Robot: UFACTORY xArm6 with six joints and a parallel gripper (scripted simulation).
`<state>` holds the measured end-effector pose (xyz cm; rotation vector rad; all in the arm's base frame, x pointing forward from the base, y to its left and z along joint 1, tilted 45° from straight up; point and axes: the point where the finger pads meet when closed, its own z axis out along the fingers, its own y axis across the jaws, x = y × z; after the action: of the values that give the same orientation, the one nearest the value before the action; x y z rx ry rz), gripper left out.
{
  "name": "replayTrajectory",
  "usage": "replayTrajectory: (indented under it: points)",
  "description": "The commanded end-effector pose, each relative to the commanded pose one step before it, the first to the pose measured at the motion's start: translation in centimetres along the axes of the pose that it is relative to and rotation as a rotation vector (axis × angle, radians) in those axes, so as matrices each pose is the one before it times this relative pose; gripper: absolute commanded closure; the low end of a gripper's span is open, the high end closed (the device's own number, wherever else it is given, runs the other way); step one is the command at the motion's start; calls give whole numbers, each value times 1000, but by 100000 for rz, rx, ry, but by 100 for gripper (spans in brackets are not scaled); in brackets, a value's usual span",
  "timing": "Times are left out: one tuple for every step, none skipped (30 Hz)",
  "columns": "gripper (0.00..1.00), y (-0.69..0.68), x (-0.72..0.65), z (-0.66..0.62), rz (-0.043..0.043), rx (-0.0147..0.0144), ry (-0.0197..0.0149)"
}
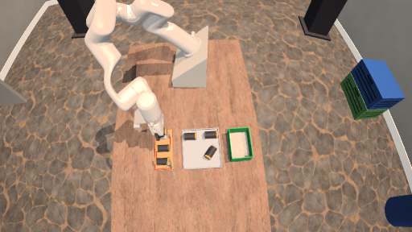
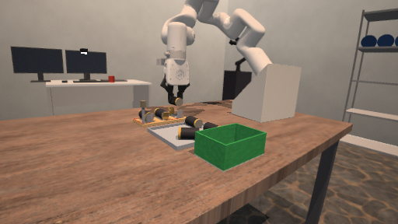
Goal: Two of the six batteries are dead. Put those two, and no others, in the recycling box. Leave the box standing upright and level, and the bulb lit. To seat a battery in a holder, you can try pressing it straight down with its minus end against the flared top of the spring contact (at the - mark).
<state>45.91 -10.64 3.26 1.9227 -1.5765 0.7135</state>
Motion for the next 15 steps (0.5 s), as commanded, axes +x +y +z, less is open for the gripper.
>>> replayTrajectory:
  points:
    - [72, -127, 30, -23, 92, 334, -1]
    - [72, 0, 0, 181, 0, 0, 0]
    - [72, 0, 0, 253, 0, 0, 0]
    - [72, 0, 0, 279, 0, 0, 0]
    - [72, 0, 0, 251, 0, 0, 1]
    - [72, 0, 0, 179, 0, 0, 0]
    - [72, 0, 0, 87, 0, 0, -1]
    - [72, 0, 0, 15, 0, 0, 0]
    - [72, 0, 0, 0, 0, 0, 0]
    - [72, 0, 0, 0, 0, 0, 0]
    - [72, 0, 0, 0, 0, 0, 0]
    - [72, 0, 0, 0, 0, 0, 0]
    - [72, 0, 0, 0, 0, 0, 0]
    - [72, 0, 0, 0, 0, 0, 0]
    - [72, 0, 0, 0, 0, 0, 0]
